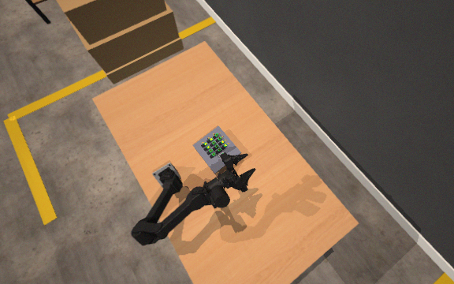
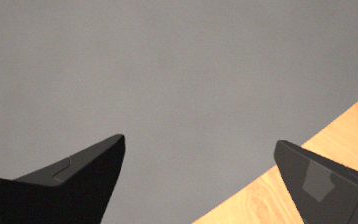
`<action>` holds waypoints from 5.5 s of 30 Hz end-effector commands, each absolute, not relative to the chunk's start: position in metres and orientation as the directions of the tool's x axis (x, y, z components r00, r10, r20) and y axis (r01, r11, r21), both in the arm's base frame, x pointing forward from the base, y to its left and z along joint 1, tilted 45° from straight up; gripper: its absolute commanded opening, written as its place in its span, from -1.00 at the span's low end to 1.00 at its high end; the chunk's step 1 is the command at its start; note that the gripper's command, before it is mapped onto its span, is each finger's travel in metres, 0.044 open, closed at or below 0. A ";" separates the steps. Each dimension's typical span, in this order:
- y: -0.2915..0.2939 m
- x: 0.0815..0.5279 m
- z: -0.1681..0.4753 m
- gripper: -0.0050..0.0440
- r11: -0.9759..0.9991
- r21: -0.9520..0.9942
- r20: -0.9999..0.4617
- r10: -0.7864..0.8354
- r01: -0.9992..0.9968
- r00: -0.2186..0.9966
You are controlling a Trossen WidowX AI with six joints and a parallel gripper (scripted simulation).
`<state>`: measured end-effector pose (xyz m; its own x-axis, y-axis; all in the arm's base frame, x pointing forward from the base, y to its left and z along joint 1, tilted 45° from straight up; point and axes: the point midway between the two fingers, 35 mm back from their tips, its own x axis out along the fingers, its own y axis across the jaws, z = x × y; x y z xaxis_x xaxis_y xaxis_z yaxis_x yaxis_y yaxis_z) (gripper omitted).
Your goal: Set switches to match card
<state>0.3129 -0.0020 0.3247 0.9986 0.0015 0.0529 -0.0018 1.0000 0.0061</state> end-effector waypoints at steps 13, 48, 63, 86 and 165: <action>-0.002 0.312 0.329 0.84 1.000 0.006 0.064 0.002 -0.003 0.998; 0.050 0.295 0.084 -0.80 0.897 -0.416 -0.859 -0.441 0.149 0.259; 0.047 0.264 0.078 -0.88 0.706 -0.707 -0.707 -0.705 -0.037 0.062; 0.010 0.263 0.043 -1.00 0.703 -0.710 -0.704 -0.710 -0.048 0.022; -0.003 0.263 0.028 -1.00 0.702 -0.710 -0.704 -0.710 -0.051 0.019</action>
